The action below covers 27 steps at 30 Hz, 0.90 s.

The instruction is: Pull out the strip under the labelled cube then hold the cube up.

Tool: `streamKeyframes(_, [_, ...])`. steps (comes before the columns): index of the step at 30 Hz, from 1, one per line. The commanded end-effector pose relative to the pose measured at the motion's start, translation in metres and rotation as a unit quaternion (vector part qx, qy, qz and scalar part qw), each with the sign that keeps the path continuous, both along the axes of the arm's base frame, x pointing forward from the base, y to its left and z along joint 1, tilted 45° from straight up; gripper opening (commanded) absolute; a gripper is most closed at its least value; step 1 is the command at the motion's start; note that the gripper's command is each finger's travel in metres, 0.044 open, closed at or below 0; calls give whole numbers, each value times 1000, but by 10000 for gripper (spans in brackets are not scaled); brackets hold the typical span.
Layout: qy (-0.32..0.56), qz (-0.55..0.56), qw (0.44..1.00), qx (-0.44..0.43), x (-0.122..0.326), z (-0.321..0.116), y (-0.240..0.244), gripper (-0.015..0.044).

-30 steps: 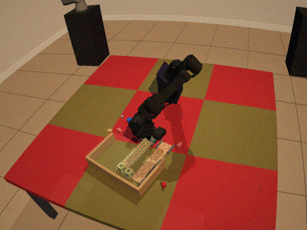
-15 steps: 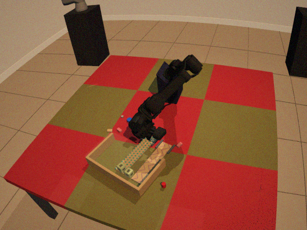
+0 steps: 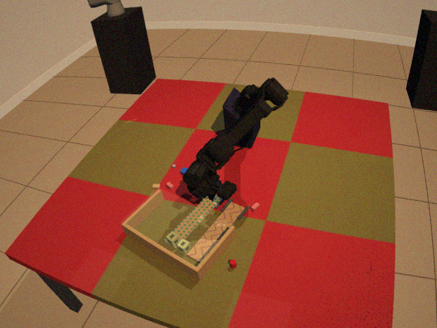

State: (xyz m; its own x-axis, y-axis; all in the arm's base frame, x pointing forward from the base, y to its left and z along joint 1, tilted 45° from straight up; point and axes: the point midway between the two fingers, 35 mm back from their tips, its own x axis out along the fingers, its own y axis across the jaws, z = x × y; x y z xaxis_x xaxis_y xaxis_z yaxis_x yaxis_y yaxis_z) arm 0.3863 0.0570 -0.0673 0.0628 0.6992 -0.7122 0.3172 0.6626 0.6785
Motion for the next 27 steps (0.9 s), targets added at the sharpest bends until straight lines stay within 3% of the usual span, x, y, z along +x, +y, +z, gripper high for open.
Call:
streamKeyframes(1, [0,1,1000,1,-1,-1,3,0])
streamKeyframes(27, [1,1,1000,2,-40,4,13,0])
